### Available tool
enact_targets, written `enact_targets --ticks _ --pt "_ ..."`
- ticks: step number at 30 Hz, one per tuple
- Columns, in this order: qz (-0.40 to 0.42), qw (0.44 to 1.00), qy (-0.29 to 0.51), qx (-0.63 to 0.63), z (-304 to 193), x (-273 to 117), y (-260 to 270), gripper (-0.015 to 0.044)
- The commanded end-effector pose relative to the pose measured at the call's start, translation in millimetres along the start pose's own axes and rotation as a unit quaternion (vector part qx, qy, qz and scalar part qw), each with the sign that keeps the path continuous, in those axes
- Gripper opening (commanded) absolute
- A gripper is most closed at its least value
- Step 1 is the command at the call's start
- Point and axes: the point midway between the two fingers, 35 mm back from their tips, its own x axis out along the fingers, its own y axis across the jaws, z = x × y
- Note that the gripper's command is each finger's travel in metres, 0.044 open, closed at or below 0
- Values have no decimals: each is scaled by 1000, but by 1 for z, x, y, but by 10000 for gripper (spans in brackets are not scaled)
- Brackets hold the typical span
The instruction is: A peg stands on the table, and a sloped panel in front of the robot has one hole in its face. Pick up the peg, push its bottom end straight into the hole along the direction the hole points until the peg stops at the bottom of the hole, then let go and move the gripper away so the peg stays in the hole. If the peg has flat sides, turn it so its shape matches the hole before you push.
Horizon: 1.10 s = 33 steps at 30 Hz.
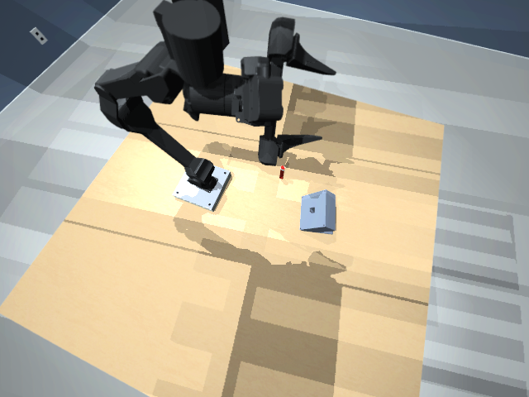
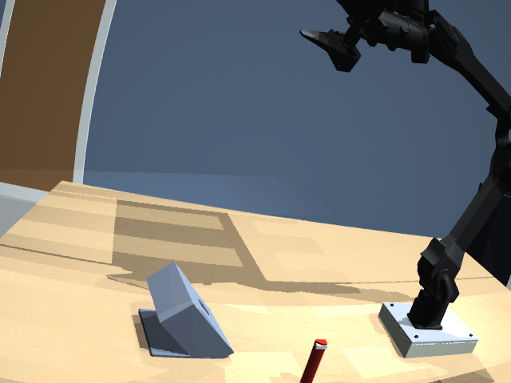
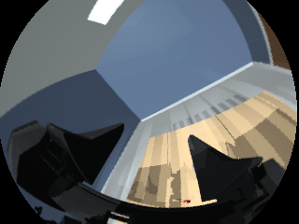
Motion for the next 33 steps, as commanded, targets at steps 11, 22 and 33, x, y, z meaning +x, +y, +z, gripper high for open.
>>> enact_targets --ticks 11,22,33 --pt "-105 981 163 6 -92 64 -57 440" --pt "-183 938 294 -18 -176 84 -93 440" --pt "-269 860 426 -79 -260 75 -133 440"
